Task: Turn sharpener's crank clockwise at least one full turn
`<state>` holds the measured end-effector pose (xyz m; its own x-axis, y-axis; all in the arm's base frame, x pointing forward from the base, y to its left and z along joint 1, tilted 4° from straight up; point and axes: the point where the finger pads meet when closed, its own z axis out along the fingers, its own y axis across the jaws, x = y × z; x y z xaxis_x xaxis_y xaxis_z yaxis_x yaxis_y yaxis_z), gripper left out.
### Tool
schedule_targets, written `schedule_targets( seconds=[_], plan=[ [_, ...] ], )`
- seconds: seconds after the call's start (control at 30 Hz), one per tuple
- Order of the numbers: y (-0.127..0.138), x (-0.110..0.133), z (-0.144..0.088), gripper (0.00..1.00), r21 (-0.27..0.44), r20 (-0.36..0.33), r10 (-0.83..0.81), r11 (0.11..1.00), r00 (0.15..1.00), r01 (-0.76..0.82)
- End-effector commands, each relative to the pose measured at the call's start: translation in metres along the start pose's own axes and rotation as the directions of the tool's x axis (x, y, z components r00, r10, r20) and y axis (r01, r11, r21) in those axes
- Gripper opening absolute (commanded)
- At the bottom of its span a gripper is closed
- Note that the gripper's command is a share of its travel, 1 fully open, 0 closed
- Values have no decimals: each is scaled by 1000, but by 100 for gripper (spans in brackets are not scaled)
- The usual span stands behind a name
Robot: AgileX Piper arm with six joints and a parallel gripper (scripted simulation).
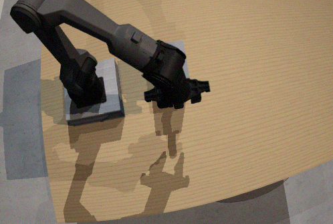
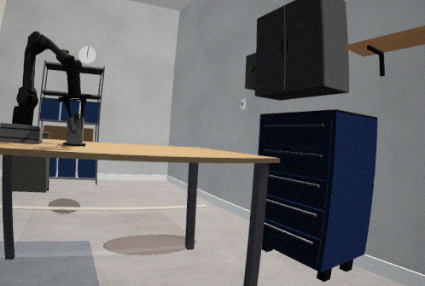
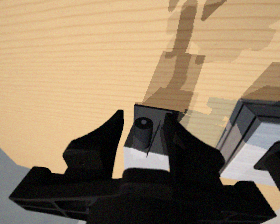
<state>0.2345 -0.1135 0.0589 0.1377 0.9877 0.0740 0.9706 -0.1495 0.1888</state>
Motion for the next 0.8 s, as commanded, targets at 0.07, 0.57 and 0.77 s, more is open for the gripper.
schedule_targets(
  seconds=[0.07,0.57,0.77],
  plan=[
    [0,0,0,69,-1,0,-1,1000,1000,1],
    [1,0,-4,69,-4,2,-2,1000,1000,2],
    [1,-1,-20,69,-4,3,-1,1000,1000,1]
  ],
)
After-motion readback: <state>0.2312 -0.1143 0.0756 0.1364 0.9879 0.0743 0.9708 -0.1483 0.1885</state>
